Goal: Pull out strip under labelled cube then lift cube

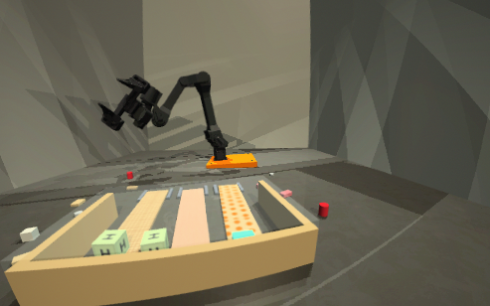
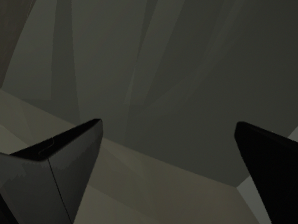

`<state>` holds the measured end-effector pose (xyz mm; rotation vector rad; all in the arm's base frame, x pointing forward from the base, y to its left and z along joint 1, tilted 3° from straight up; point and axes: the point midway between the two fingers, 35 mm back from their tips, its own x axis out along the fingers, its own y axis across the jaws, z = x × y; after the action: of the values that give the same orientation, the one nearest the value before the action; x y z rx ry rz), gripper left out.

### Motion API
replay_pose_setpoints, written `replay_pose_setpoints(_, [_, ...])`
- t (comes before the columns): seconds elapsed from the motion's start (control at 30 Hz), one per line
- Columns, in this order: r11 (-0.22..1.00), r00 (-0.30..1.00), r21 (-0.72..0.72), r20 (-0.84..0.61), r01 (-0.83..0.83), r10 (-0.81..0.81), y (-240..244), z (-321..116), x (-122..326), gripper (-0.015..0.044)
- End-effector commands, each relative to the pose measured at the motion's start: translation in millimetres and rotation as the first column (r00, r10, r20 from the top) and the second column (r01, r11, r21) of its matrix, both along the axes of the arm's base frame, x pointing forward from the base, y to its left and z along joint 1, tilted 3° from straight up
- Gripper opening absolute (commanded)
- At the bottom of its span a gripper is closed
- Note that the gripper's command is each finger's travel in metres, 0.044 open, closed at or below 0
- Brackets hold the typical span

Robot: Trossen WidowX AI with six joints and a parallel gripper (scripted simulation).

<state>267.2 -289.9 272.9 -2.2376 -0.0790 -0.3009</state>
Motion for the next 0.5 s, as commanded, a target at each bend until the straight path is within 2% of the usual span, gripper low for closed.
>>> replay_pose_setpoints(0.0, [1.0, 1.0, 0.01, 0.001, -0.002, 0.002, 1, 0, 1, 0.04])
replay_pose_setpoints(0.07, [0.995, 1.0, 0.094, 0.007, -0.015, 0.015, 5, 3, 9, 0.04])
replay_pose_setpoints(0.17, [0.929, 0.998, 0.365, 0.024, -0.056, 0.051, 21, 11, 36, 0.04])
replay_pose_setpoints(0.23, [0.81, 0.997, 0.581, 0.032, -0.079, 0.073, 39, 13, 57, 0.04])
replay_pose_setpoints(0.33, [0.547, 0.995, 0.834, 0.019, -0.071, 0.099, 71, 10, 82, 0.04])
replay_pose_setpoints(0.37, [0.446, 0.995, 0.893, 0.009, -0.055, 0.104, 83, 7, 89, 0.04])
replay_pose_setpoints(0.47, [0.286, 0.994, 0.958, -0.012, -0.02, 0.107, 103, 2, 96, 0.04])
